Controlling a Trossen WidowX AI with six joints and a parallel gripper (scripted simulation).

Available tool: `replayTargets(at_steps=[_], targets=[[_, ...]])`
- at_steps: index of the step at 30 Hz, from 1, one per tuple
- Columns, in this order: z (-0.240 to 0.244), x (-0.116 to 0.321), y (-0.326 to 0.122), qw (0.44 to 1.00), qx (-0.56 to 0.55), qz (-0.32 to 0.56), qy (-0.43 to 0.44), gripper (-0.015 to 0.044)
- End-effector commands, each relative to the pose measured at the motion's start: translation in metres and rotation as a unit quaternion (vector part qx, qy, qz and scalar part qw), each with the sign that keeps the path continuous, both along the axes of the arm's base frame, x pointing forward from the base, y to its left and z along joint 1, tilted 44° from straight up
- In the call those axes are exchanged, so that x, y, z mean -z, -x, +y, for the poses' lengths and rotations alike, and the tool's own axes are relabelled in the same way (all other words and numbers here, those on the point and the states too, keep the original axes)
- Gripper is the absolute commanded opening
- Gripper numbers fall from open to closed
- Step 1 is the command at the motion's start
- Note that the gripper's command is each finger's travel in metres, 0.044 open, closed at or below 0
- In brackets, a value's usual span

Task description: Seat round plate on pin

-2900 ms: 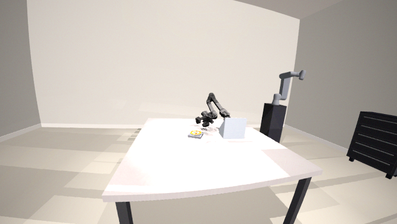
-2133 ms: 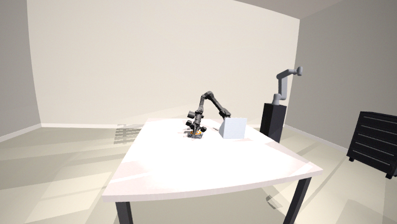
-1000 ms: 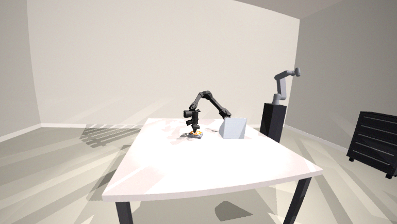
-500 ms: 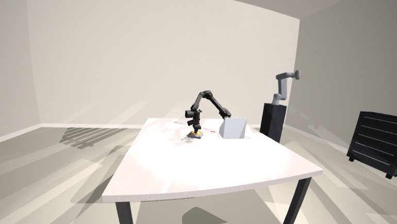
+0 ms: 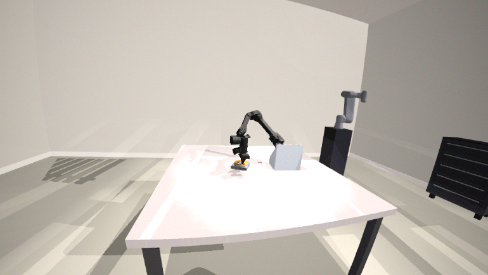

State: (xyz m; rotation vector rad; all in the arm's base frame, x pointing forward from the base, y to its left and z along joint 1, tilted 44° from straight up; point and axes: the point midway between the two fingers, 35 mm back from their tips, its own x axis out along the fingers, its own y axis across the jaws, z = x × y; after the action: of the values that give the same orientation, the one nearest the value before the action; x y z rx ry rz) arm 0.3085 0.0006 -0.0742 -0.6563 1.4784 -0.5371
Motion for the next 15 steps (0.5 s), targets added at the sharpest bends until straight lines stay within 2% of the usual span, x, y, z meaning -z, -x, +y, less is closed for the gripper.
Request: replayTargets(at_steps=[1,15], targets=[[-0.002,0.000,0.008,1.000,0.002,0.003,0.000,0.0000],[-0.006,-0.005,0.022,1.000,0.002,0.004,0.001,0.0000]])
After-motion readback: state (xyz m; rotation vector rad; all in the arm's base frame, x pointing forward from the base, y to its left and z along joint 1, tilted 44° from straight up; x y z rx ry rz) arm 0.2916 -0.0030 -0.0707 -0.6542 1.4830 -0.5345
